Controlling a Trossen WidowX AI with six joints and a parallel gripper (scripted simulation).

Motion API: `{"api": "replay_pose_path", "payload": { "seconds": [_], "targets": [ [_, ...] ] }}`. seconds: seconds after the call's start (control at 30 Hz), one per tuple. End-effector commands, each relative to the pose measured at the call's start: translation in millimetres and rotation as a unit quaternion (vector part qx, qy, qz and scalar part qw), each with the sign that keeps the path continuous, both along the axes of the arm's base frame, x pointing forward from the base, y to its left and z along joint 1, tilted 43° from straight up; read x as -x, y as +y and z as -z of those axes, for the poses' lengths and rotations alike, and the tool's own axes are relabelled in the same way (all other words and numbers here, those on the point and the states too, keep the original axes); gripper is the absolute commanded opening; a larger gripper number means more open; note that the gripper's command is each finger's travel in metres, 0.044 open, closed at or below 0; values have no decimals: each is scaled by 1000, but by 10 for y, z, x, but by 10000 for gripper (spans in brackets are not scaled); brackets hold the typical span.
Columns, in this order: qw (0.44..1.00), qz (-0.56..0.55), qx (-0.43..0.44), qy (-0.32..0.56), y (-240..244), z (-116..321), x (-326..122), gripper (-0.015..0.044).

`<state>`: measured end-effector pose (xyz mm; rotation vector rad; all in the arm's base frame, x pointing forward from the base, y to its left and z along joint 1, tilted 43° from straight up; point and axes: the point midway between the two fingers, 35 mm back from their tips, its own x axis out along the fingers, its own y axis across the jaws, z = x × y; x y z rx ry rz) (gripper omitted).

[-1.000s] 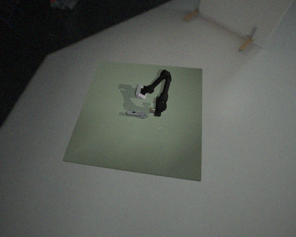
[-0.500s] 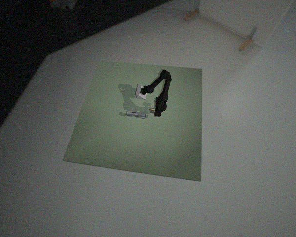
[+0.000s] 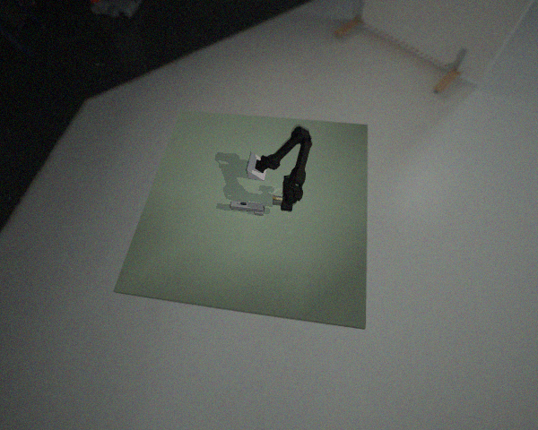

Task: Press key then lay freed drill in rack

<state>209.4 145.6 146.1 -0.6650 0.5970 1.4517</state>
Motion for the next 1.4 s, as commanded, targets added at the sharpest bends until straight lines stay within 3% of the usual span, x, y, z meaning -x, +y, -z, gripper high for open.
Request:
{"api": "replay_pose_path", "payload": {
  "seconds": [0.0, 0.7, 1.23, 1.37],
  "targets": [
    [1000, -8, 3, 5, 32, 71, 17, 0],
    [1000, -8, 3, 5, 32, 71, 17, 0],
    [1000, 0, 0, 0, 0, 0, 0, 420],
    [1000, -4, 2, 2, -61, -67, 1, 440]
  ]
}}
